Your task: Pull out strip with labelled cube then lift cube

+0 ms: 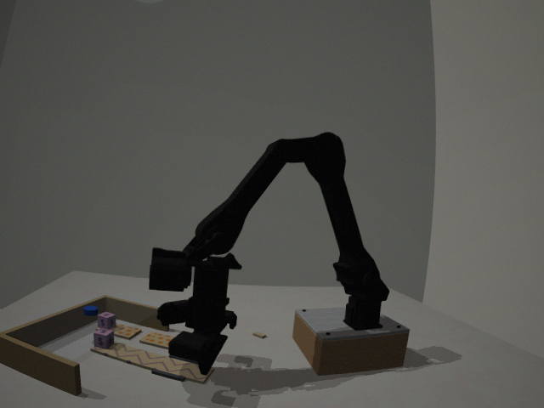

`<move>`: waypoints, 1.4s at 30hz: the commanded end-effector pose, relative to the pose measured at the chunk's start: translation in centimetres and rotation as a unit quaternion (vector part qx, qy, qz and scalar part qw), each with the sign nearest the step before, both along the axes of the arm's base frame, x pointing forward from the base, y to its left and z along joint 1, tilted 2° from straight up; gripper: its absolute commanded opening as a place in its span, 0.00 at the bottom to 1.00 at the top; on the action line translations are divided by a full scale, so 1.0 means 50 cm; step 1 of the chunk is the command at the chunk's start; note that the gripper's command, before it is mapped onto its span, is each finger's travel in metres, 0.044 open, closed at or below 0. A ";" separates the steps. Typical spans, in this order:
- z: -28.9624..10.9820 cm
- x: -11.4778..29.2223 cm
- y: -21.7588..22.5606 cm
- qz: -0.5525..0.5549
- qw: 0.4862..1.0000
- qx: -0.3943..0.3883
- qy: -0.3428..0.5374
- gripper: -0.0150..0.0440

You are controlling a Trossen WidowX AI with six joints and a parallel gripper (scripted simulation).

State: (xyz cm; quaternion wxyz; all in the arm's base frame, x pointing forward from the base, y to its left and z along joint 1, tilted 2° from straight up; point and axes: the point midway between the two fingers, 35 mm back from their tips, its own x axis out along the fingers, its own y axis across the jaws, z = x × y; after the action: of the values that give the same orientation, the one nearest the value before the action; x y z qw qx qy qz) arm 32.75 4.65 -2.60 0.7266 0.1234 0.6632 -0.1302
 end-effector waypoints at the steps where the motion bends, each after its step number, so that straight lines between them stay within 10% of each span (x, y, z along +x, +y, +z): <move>1: -0.014 -0.029 0.005 0.000 1.000 -0.001 0.014 0.25; 42: -0.026 -0.136 0.049 0.000 1.000 0.000 0.017 0.25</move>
State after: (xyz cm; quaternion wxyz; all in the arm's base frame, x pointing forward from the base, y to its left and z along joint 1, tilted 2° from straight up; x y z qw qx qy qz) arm 27.48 7.08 -3.12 0.7273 0.1263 0.6623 -0.1278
